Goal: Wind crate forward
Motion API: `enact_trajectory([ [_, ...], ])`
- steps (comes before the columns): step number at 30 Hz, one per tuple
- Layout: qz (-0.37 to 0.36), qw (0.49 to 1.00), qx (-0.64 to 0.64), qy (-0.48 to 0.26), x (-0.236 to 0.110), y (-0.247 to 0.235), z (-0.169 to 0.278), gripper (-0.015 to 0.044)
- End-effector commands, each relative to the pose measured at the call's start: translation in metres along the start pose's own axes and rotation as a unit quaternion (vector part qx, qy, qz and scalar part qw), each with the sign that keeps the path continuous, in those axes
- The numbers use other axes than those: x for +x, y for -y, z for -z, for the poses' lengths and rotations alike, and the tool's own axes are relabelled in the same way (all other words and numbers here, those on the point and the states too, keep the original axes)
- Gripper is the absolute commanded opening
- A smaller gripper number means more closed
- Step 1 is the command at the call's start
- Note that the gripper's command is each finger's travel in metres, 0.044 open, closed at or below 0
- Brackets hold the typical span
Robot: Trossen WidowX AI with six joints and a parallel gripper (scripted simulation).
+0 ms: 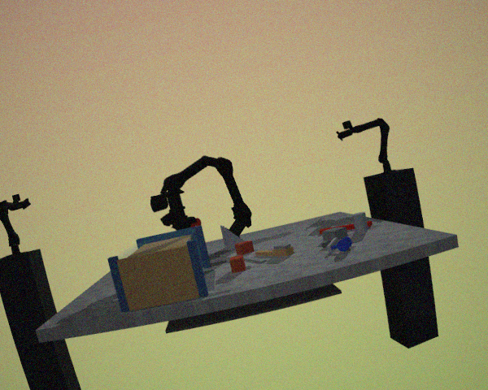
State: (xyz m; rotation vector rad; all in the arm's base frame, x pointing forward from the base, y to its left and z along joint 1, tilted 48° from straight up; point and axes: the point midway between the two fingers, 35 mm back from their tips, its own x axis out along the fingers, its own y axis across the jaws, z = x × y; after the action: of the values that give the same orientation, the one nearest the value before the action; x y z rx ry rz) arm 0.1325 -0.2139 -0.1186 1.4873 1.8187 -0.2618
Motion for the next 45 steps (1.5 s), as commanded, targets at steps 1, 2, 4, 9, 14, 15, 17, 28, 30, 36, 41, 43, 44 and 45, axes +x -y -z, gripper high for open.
enact_trajectory([
  [1, -0.001, 1.000, 0.000, 0.002, -0.003, 0.000, -0.001, 0.0000],
  [2, -0.001, 1.000, 0.000, 0.002, -0.003, 0.000, -0.001, 0.0000],
  [4, -0.001, 1.000, 0.000, 0.002, -0.002, 0.000, -0.001, 0.0000],
  [9, 0.000, 1.000, 0.000, 0.000, 0.001, 0.000, -0.001, 0.0000],
  [14, -0.002, 1.000, 0.020, -0.001, 0.002, -0.002, -0.001, 0.0000],
  [15, -0.002, 1.000, 0.031, -0.001, 0.002, -0.003, -0.001, 0.0000],
  [17, -0.003, 0.999, 0.038, -0.001, 0.003, -0.004, -0.001, 0.0000],
  [28, 0.000, 1.000, 0.021, -0.002, 0.008, -0.002, -0.002, 0.0000],
  [30, 0.000, 1.000, 0.019, -0.002, 0.010, -0.002, -0.002, 0.0000],
  [36, 0.000, 1.000, 0.019, -0.002, 0.012, -0.002, -0.002, 0.0000],
  [41, -0.002, 0.999, 0.041, -0.003, 0.013, -0.004, -0.002, 0.0000],
  [43, -0.002, 0.999, 0.042, -0.003, 0.013, -0.004, -0.002, 0.0000],
  [44, -0.002, 0.999, 0.042, -0.003, 0.013, -0.004, -0.002, 0.0000],
  [45, -0.002, 0.999, 0.042, -0.003, 0.013, -0.004, -0.002, 0.0000],
])
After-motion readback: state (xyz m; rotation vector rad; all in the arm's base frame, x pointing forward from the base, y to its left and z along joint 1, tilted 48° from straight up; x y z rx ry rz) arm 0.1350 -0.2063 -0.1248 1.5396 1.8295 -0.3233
